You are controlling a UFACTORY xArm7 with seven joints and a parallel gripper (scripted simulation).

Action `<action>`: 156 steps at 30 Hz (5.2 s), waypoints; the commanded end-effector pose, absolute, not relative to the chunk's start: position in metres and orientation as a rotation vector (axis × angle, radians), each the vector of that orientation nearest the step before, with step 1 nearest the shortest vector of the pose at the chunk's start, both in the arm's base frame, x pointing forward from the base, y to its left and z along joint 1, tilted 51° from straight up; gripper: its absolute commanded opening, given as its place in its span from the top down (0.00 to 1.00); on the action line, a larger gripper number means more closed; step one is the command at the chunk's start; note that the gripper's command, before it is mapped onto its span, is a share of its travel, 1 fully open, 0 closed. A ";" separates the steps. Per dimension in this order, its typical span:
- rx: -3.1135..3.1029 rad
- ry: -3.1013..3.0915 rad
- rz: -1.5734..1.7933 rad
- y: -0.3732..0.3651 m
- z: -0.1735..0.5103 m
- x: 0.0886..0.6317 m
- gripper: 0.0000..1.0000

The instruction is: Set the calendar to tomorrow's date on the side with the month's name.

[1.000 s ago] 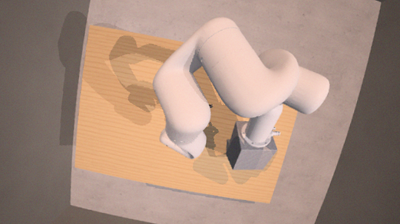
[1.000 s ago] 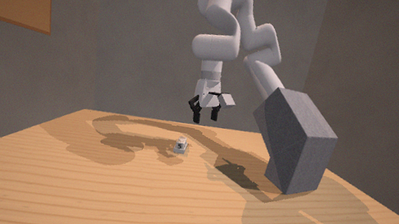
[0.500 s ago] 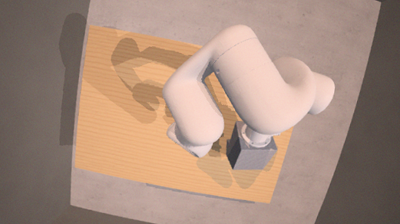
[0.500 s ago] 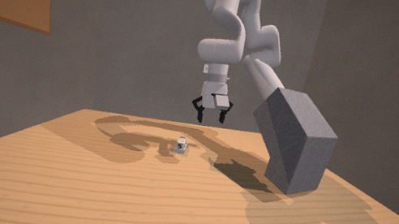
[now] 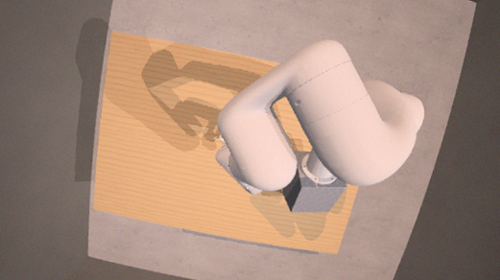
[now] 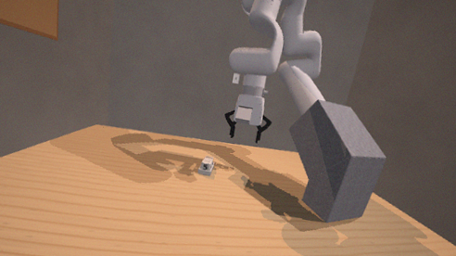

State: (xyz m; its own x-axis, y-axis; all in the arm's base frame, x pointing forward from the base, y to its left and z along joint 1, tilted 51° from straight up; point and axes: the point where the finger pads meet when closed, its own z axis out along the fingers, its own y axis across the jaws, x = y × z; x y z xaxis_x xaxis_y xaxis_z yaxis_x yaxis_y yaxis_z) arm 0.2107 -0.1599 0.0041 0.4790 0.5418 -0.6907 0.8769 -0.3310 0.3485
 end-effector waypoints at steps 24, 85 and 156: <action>2.088 0.957 -0.462 -0.194 -0.017 0.204 0.00; 2.088 0.957 -0.462 -0.237 -0.053 0.203 0.00; 2.088 0.957 -0.462 -0.220 -0.039 0.203 0.00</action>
